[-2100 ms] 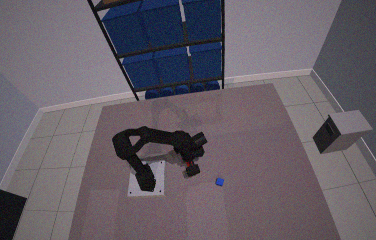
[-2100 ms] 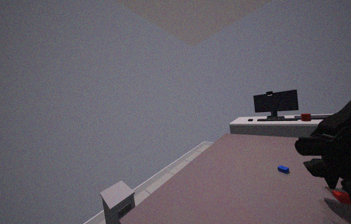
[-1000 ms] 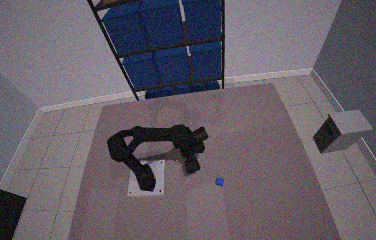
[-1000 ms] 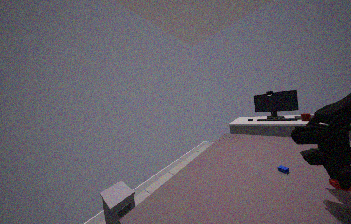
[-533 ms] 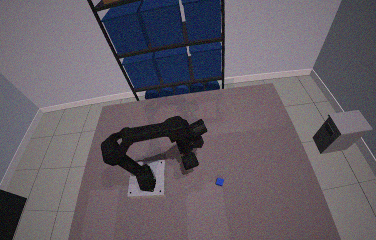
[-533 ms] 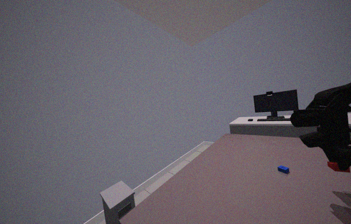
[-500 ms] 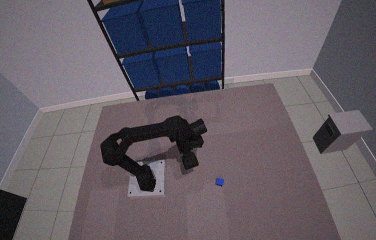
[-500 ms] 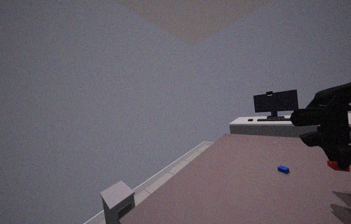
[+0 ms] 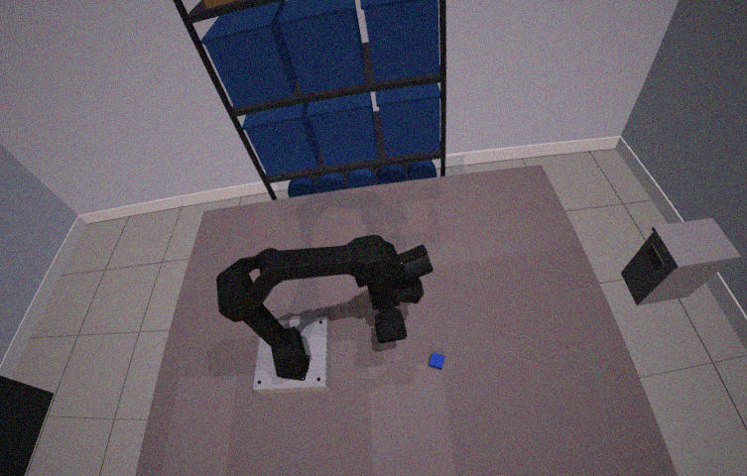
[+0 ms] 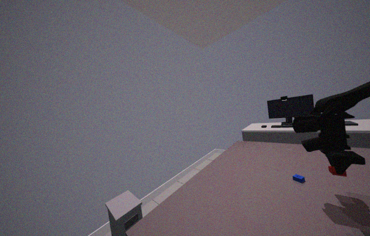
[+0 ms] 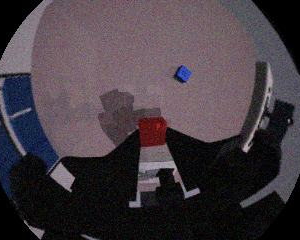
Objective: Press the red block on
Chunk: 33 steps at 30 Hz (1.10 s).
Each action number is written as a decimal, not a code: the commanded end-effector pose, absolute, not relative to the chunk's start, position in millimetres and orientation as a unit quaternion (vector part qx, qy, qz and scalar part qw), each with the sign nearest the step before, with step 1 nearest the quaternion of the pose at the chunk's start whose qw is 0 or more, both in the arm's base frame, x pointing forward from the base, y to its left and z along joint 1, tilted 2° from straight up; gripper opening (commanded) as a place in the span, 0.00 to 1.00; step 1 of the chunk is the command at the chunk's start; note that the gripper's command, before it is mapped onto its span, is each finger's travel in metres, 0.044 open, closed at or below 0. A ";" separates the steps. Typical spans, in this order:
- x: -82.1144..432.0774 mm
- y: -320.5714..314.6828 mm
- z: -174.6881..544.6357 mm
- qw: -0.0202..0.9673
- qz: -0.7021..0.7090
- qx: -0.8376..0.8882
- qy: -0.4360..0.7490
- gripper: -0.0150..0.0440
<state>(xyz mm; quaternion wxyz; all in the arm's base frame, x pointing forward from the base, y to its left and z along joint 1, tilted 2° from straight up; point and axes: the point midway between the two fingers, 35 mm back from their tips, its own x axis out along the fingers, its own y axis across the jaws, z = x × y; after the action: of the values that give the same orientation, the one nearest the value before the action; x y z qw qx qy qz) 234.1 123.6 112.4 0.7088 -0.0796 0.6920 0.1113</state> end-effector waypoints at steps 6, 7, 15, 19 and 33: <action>269.2 111.9 105.2 0.716 0.062 -0.026 0.694 0.25; 272.6 109.9 103.8 0.716 0.055 -0.020 0.695 0.25; 299.8 92.1 91.8 0.713 0.006 0.031 0.700 0.25; 314.7 83.4 86.2 0.714 -0.014 0.051 0.698 0.25; 356.8 50.5 65.1 0.711 -0.077 0.113 0.690 0.25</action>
<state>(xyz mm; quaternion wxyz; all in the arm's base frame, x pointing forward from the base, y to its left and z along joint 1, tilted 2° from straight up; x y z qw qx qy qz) 349.2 53.8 65.6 0.7088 0.1021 0.6944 -0.0705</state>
